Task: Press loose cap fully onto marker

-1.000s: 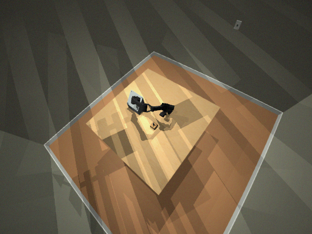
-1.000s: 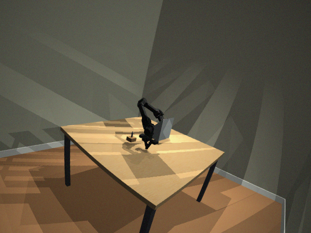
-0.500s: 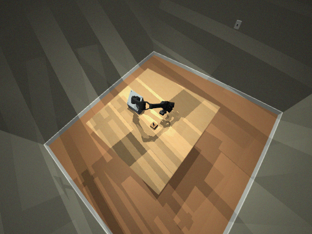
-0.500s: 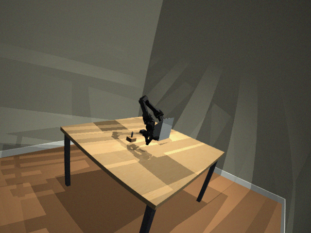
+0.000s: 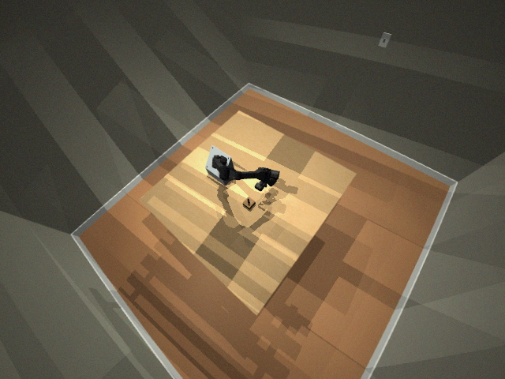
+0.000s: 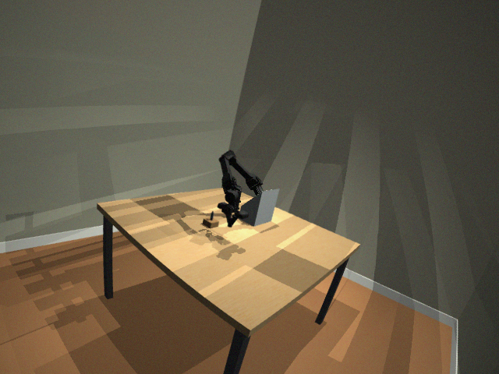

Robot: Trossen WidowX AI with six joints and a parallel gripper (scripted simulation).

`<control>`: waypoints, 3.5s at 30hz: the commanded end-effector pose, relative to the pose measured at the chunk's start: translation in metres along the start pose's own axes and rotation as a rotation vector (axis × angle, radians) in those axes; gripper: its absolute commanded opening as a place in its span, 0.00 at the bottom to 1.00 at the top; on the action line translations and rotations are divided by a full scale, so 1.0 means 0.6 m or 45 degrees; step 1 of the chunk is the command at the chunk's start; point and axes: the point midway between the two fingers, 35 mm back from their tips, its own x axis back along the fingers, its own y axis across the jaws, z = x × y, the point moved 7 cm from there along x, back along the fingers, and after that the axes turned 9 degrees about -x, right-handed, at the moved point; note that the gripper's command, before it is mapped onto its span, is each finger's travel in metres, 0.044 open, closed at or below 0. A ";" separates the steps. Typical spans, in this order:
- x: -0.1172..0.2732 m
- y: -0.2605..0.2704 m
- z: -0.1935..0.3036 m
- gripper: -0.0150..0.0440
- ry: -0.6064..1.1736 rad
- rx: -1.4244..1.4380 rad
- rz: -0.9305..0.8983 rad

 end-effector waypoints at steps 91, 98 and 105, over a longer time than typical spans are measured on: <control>-0.023 -0.289 0.017 0.25 -0.006 0.004 0.025; -0.029 -0.290 0.017 0.25 -0.006 0.004 0.026; -0.028 -0.290 0.017 0.43 -0.006 0.000 0.025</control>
